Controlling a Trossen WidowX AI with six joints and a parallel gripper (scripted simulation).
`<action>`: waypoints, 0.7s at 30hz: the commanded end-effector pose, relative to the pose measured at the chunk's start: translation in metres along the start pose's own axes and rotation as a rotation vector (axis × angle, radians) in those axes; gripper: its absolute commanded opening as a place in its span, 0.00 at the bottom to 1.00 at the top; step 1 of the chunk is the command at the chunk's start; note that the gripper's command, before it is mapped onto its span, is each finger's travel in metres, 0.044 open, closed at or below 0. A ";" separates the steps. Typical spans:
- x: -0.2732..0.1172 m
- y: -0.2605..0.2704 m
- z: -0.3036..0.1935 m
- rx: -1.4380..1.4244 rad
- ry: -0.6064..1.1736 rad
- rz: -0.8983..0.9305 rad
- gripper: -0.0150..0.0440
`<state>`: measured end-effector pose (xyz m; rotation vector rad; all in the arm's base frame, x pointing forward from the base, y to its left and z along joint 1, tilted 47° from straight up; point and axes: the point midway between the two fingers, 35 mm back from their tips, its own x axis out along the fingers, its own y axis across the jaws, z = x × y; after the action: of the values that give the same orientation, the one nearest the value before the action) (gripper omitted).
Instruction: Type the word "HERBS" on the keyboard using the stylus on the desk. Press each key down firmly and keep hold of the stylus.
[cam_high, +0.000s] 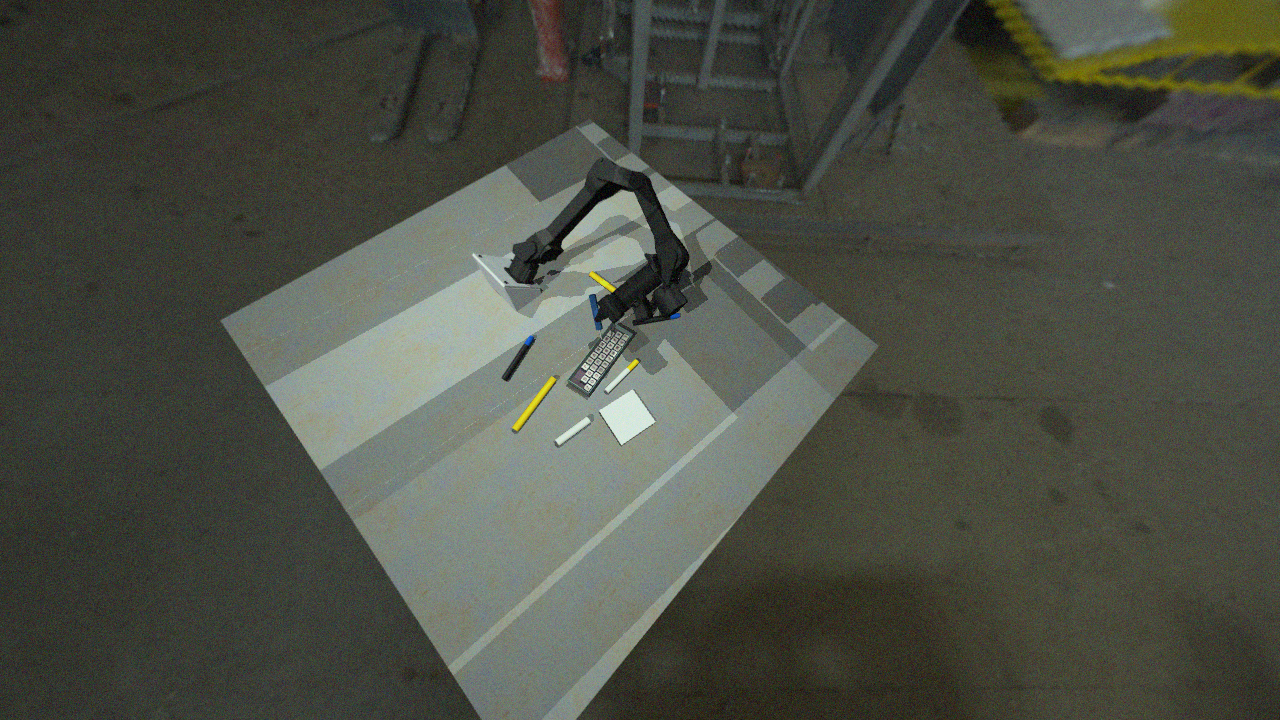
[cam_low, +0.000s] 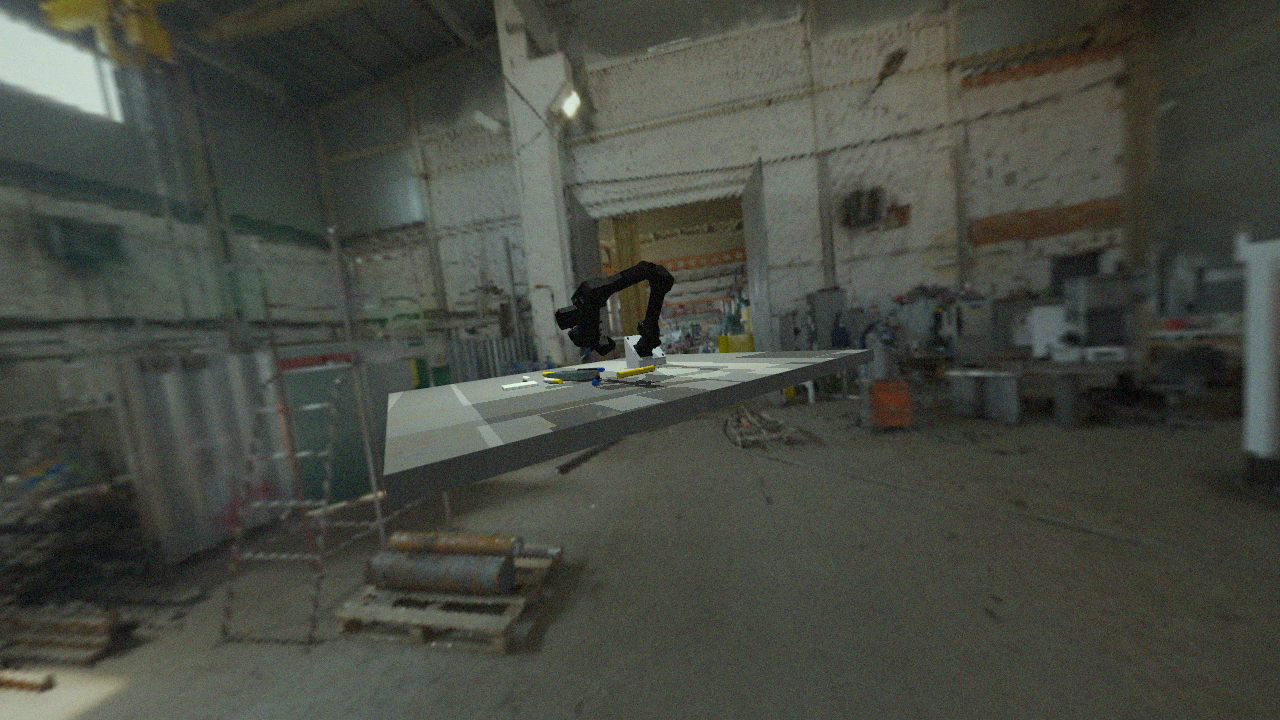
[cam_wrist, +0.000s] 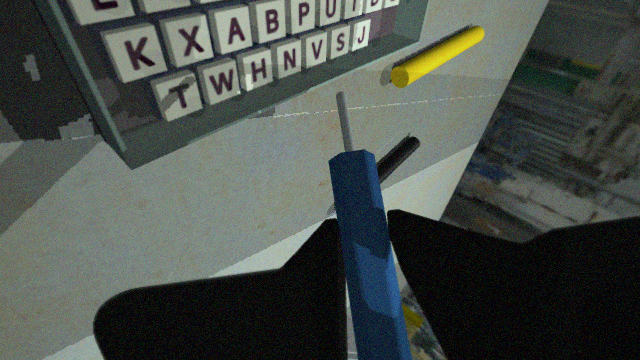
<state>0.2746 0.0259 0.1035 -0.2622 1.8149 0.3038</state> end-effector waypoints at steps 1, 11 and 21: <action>-0.002 -0.005 0.004 -0.158 0.010 -0.030 0.25; -0.006 -0.014 0.010 -0.510 0.042 -0.080 0.25; -0.011 -0.023 0.017 -0.861 0.092 -0.122 0.25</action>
<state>0.2958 0.0124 0.1076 -0.8857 1.6830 0.8970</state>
